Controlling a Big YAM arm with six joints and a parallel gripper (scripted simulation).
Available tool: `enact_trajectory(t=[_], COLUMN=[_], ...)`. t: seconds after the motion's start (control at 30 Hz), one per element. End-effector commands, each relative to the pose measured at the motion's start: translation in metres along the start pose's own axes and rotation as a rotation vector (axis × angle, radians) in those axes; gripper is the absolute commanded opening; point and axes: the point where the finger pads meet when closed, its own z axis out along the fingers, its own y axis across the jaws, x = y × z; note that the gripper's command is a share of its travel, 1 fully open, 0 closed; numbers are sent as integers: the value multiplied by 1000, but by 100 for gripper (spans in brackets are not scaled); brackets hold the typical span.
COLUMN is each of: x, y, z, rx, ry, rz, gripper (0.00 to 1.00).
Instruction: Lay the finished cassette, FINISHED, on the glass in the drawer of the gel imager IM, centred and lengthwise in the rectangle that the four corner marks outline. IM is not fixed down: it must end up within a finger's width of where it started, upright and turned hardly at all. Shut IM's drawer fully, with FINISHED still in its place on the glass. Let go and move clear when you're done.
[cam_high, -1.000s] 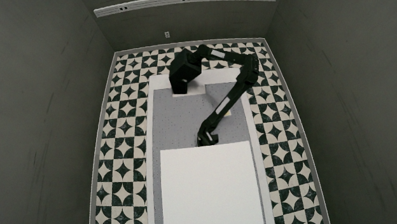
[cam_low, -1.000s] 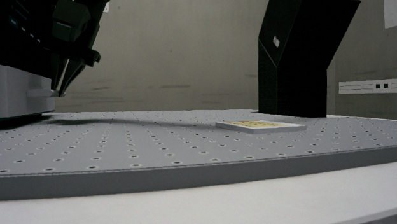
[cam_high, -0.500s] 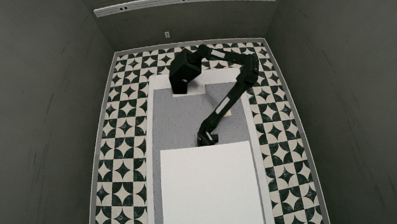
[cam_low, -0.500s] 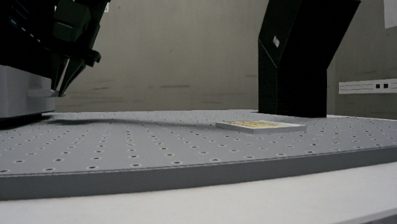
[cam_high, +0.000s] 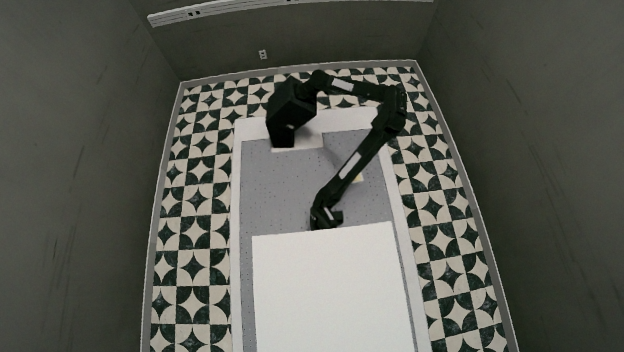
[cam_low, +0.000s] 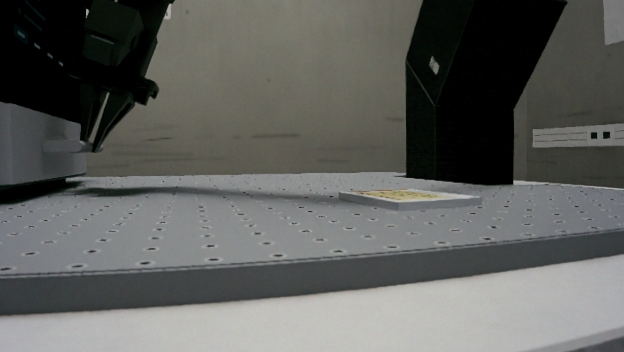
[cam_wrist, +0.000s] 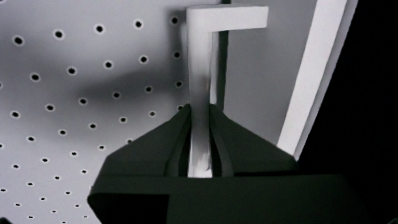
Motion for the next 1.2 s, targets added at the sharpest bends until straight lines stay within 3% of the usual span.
enact_trajectory(t=[0.0, 0.83, 0.9, 0.97, 1.17], x=[4, 4, 0, 5, 6], y=[30, 30, 20, 34, 36], z=[12, 12, 14, 12, 12], rx=[-52, -52, -80, -99, -99], ry=[6, 6, 8, 17, 18], rz=[21, 21, 9, 23, 35], gripper=[7, 7, 7, 7, 7])
